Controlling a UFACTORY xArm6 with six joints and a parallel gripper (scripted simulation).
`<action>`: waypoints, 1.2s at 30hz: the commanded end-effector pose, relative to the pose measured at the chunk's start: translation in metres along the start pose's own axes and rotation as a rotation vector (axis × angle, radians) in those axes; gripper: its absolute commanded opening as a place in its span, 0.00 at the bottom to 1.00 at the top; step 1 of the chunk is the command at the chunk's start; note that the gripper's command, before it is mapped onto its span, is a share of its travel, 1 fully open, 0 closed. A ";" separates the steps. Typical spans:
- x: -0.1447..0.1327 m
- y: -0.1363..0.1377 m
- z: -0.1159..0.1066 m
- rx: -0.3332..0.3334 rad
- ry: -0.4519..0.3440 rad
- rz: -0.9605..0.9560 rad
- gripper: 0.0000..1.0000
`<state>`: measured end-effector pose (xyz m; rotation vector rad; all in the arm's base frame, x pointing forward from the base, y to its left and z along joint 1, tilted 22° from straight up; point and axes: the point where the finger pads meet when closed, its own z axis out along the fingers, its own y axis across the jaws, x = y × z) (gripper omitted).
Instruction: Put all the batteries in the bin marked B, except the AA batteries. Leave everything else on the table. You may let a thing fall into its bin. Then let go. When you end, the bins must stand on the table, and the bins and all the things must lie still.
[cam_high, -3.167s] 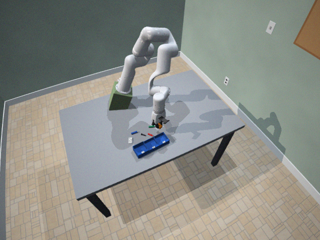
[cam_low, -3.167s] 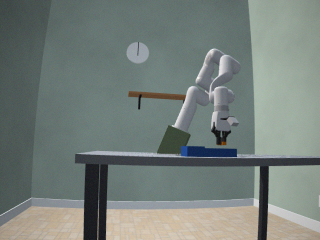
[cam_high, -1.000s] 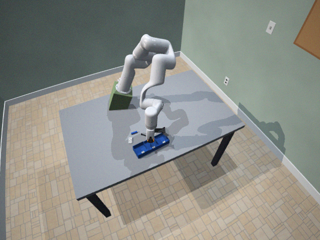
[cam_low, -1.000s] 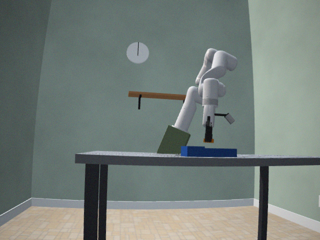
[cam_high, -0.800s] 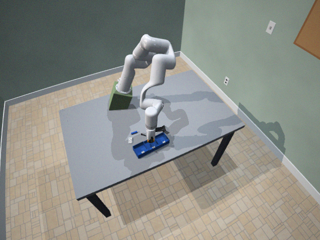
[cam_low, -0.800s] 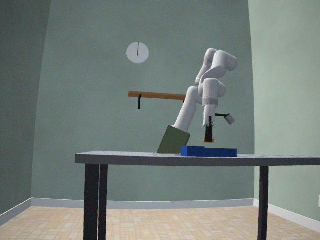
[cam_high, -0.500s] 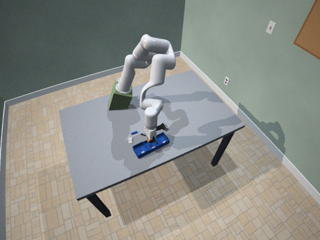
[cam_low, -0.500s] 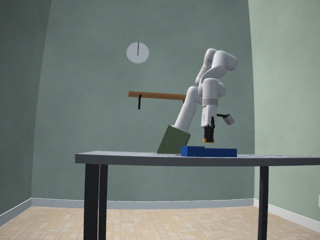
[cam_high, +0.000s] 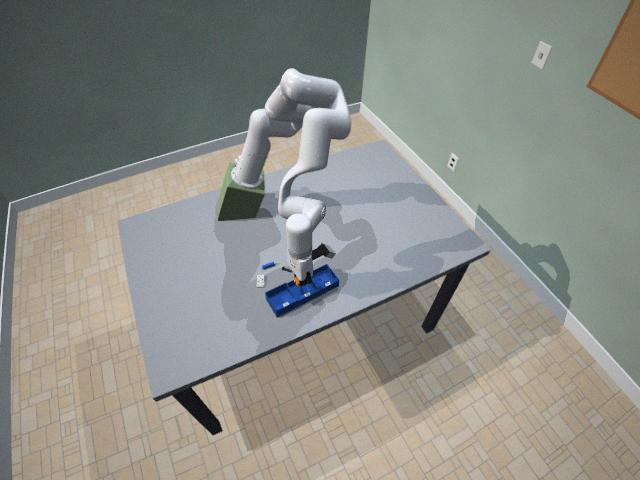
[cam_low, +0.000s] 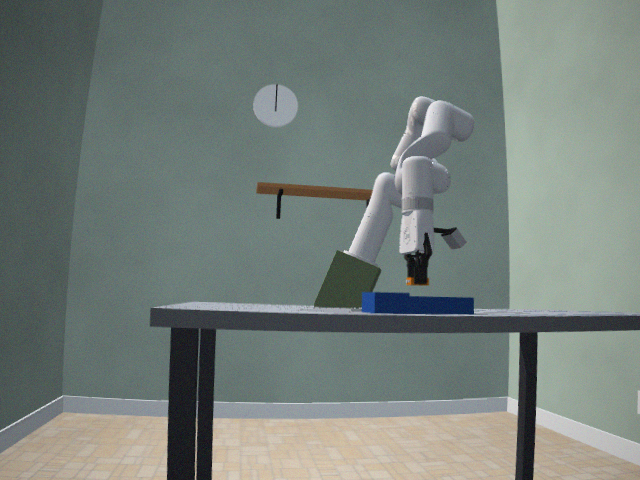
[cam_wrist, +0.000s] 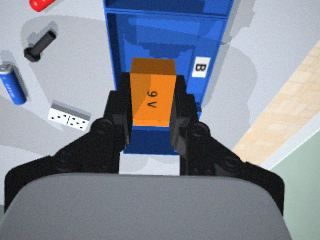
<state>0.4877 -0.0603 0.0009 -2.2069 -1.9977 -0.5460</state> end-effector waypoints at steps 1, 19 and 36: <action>0.000 0.001 -0.001 -0.004 0.000 -0.001 0.00; 0.000 0.001 0.027 -0.004 0.000 -0.001 0.00; 0.000 0.002 0.050 -0.004 0.000 -0.001 0.00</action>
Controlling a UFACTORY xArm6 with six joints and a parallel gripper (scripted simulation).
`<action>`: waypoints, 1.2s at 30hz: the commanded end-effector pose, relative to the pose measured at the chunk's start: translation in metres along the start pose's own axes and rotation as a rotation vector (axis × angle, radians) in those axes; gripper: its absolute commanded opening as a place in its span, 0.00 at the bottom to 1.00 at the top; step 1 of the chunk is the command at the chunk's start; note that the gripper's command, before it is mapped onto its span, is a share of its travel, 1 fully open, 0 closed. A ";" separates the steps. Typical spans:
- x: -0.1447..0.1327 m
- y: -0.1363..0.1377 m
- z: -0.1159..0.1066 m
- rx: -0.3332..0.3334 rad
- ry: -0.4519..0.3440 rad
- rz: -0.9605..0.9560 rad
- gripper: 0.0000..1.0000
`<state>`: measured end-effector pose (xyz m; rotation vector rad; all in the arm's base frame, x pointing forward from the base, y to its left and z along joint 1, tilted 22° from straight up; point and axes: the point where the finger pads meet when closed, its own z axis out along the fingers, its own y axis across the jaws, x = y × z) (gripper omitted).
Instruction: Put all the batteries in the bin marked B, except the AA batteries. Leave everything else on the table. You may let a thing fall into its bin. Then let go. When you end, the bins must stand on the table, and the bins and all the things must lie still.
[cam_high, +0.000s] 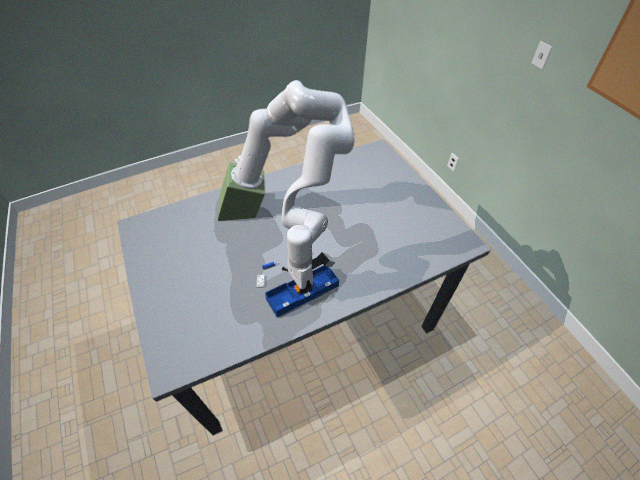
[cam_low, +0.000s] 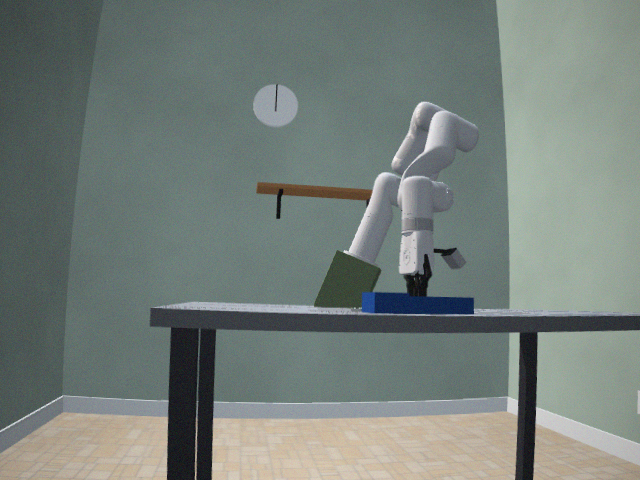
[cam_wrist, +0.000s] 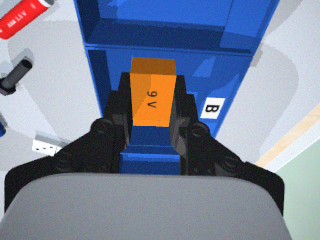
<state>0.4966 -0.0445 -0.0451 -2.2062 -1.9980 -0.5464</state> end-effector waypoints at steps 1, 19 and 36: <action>0.000 0.002 0.001 -0.004 0.000 -0.001 0.00; 0.000 0.002 0.001 -0.004 0.000 -0.001 0.33; 0.000 0.002 -0.007 -0.004 0.000 -0.001 0.33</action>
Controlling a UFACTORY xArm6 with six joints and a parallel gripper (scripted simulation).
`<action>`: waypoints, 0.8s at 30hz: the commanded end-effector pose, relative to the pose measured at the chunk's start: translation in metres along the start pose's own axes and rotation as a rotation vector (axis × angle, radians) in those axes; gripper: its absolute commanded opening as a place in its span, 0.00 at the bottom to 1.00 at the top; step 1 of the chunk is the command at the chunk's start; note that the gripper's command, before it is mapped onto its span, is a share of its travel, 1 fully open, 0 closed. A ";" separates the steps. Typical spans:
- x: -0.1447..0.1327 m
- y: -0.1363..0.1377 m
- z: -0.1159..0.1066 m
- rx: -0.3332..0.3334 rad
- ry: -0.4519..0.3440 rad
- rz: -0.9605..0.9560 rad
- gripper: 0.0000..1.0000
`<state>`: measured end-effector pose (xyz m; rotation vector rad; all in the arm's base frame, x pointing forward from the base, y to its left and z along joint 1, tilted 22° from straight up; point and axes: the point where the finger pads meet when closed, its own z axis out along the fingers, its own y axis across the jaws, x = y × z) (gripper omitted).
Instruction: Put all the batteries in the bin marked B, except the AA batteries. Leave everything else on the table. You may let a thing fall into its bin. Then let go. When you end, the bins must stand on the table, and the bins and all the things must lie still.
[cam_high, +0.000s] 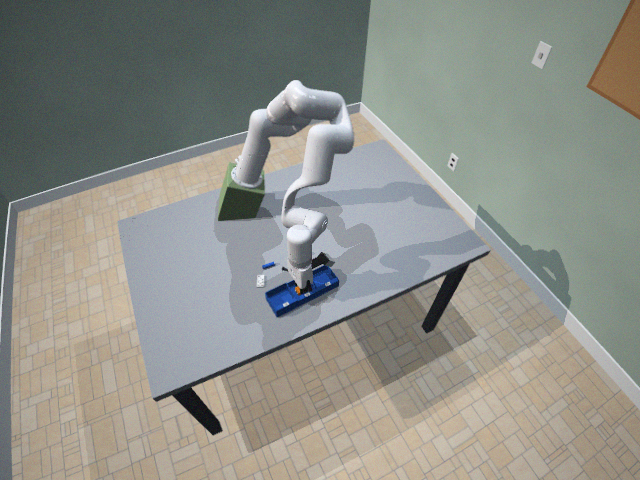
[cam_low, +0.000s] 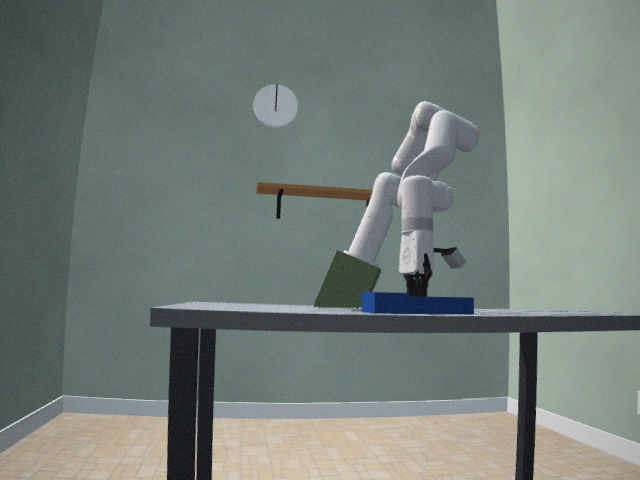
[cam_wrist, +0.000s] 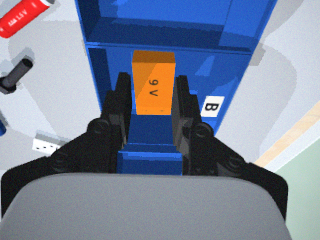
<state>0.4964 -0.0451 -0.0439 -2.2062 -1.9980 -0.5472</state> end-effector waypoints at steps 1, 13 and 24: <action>0.000 0.002 -0.007 -0.004 -0.001 -0.001 0.33; 0.000 0.002 -0.021 -0.004 -0.001 -0.001 0.33; 0.000 0.002 -0.049 -0.004 -0.001 -0.001 0.33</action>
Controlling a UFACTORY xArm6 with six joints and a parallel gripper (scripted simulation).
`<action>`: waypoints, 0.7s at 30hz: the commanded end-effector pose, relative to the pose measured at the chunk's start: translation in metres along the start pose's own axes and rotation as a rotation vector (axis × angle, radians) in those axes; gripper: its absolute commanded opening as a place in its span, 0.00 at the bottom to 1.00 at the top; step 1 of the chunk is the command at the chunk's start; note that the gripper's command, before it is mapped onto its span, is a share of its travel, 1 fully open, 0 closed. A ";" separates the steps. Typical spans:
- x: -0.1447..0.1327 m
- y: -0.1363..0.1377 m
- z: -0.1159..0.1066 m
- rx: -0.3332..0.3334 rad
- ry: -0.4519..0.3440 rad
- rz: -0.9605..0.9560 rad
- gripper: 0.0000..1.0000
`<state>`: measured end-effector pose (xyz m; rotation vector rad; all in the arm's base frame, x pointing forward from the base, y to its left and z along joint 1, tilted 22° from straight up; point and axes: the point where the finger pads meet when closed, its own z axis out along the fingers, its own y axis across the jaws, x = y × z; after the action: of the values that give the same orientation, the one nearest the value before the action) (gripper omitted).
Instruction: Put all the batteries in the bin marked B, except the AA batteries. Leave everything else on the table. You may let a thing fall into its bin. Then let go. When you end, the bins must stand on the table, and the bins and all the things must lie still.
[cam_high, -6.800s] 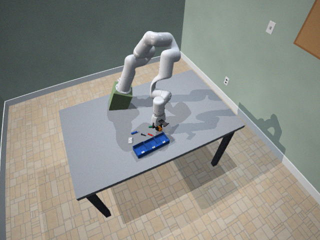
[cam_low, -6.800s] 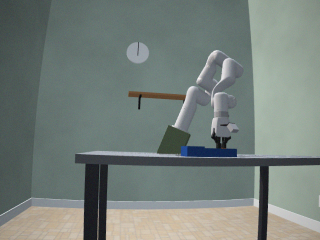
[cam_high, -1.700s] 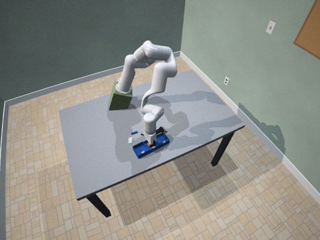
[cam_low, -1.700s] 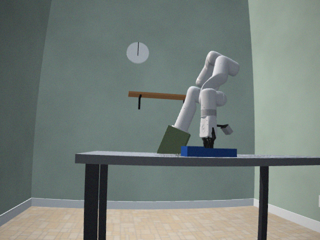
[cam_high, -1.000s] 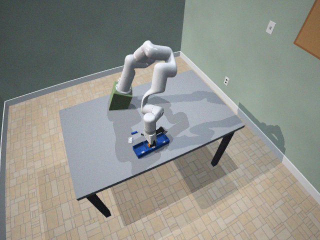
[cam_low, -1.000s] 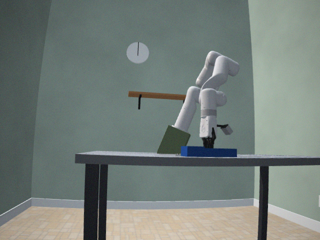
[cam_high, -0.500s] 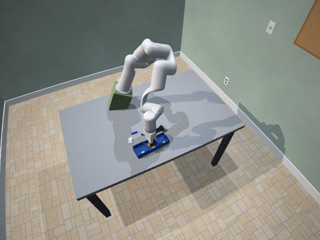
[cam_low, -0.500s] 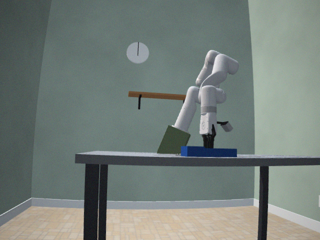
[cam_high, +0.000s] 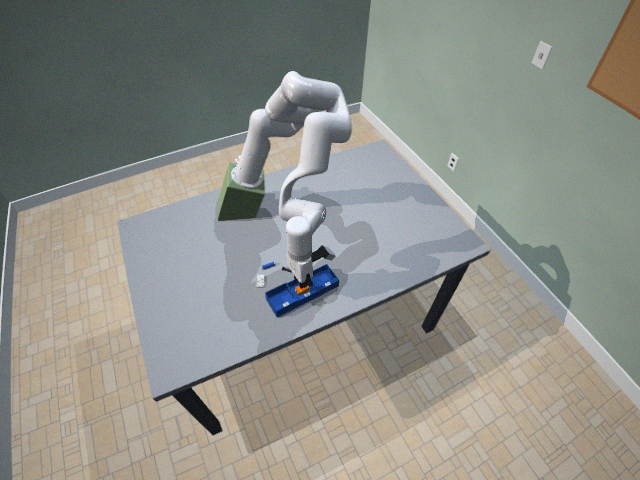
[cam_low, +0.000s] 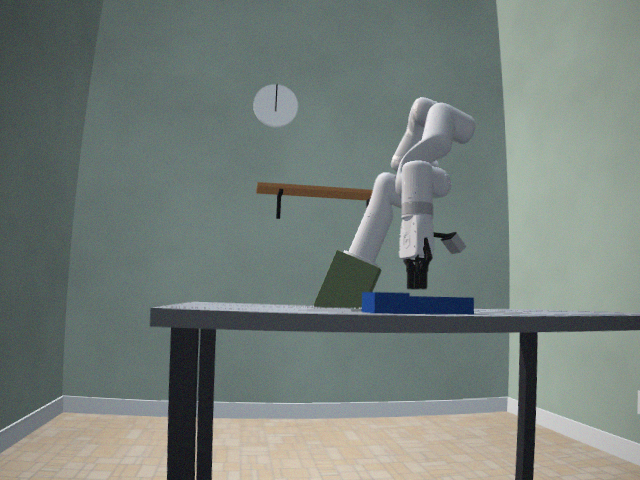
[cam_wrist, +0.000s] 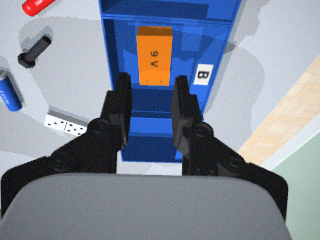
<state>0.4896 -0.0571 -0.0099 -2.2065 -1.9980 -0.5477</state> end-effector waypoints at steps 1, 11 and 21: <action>0.000 0.002 -0.013 -0.003 -0.001 -0.001 0.33; 0.012 -0.021 -0.014 -0.003 0.000 0.149 0.23; 0.043 -0.079 -0.016 0.004 0.006 0.424 0.23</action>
<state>0.4315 -0.0254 0.0009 -2.4154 -1.6229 -0.5049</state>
